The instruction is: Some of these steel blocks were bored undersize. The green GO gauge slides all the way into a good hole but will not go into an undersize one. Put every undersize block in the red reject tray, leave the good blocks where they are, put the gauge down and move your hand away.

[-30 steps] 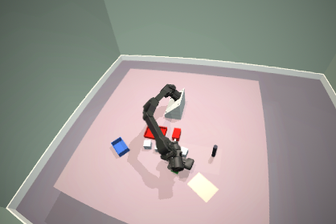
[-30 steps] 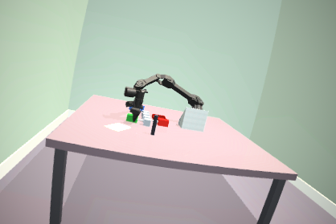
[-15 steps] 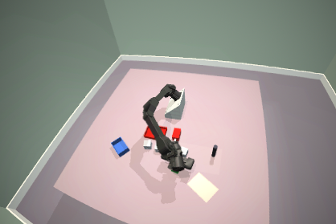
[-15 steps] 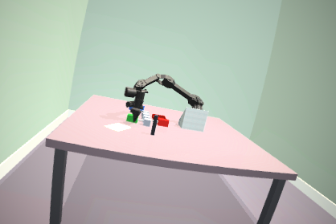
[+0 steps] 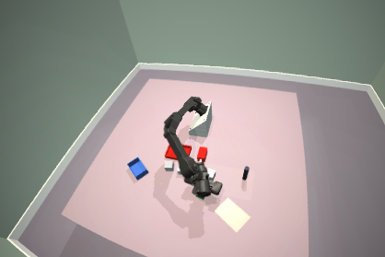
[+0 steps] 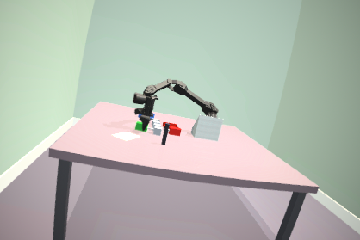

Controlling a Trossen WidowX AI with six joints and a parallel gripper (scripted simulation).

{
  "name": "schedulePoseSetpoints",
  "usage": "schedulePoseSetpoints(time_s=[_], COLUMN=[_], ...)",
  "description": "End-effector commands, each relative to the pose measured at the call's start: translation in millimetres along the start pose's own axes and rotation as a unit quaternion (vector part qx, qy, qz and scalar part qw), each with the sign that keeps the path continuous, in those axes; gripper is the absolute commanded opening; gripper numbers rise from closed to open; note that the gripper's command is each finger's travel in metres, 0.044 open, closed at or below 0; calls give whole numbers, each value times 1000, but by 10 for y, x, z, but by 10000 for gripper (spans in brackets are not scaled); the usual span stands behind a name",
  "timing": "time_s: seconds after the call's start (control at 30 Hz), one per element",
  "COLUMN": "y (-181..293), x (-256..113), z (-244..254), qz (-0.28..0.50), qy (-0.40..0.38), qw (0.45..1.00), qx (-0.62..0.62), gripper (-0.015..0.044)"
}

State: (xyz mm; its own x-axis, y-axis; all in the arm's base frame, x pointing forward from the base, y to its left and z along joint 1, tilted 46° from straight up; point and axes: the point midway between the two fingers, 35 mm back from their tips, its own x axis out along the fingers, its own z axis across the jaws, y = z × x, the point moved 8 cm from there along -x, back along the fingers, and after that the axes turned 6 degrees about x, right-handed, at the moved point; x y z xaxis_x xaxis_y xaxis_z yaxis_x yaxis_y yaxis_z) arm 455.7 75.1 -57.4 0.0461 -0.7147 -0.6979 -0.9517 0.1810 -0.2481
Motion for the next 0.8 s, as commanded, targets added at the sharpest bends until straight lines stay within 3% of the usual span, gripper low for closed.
schedulePoseSetpoints(time_s=[0.0, 0.77], y=[-2, -4], x=[-11, -24], z=[2, 13], qz=[-3, -3], qy=[0, 0], qw=[1000, 1000], qx=[0, -1], gripper=[0, 0])
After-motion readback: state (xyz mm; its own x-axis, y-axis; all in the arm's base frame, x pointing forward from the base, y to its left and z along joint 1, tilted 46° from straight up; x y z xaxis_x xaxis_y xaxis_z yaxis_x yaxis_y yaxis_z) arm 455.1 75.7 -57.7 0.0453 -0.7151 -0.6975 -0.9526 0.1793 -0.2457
